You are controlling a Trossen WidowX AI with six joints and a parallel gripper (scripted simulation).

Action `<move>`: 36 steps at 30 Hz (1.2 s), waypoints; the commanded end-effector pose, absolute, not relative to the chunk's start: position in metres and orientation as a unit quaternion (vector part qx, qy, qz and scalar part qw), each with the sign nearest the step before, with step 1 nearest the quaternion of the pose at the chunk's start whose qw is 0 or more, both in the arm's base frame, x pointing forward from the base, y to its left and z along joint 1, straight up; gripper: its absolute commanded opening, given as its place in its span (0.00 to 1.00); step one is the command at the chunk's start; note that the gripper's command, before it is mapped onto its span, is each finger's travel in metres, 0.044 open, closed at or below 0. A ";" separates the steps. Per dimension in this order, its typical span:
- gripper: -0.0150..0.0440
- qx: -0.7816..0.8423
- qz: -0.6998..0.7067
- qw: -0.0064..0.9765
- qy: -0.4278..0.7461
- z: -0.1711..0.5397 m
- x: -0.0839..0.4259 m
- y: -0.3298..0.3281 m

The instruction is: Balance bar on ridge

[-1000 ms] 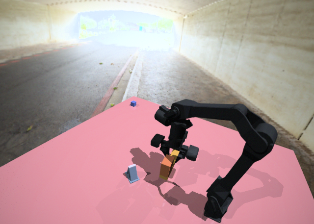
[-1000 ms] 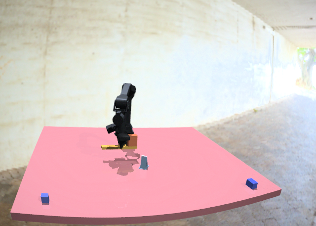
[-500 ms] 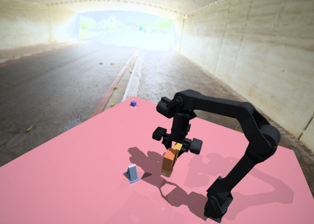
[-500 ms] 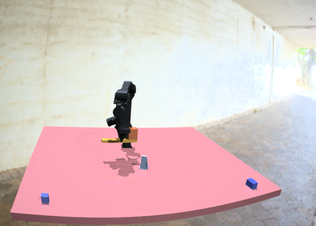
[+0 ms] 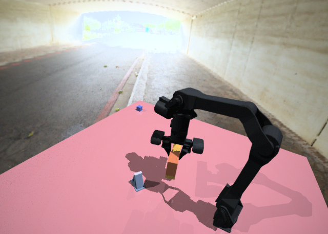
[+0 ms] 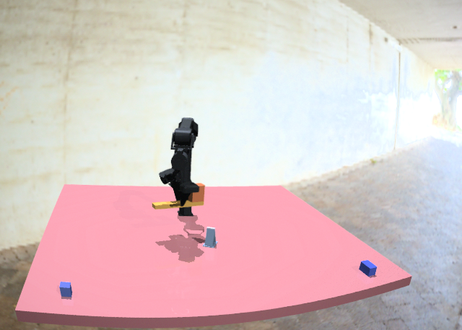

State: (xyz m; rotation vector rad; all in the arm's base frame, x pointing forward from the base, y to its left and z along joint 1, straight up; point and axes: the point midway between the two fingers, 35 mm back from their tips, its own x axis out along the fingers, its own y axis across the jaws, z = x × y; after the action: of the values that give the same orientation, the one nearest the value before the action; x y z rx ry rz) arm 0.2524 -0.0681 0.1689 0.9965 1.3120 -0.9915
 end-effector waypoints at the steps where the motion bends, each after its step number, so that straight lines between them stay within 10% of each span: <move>1: 0.25 0.397 -0.391 0.595 0.579 0.173 0.268 -0.062; 36: 0.25 0.184 -0.177 0.695 0.673 0.173 0.373 0.011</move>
State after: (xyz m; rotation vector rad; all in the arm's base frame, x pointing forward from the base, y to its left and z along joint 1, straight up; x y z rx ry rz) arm 0.3643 0.0016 0.1718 0.4472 1.4980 -0.4418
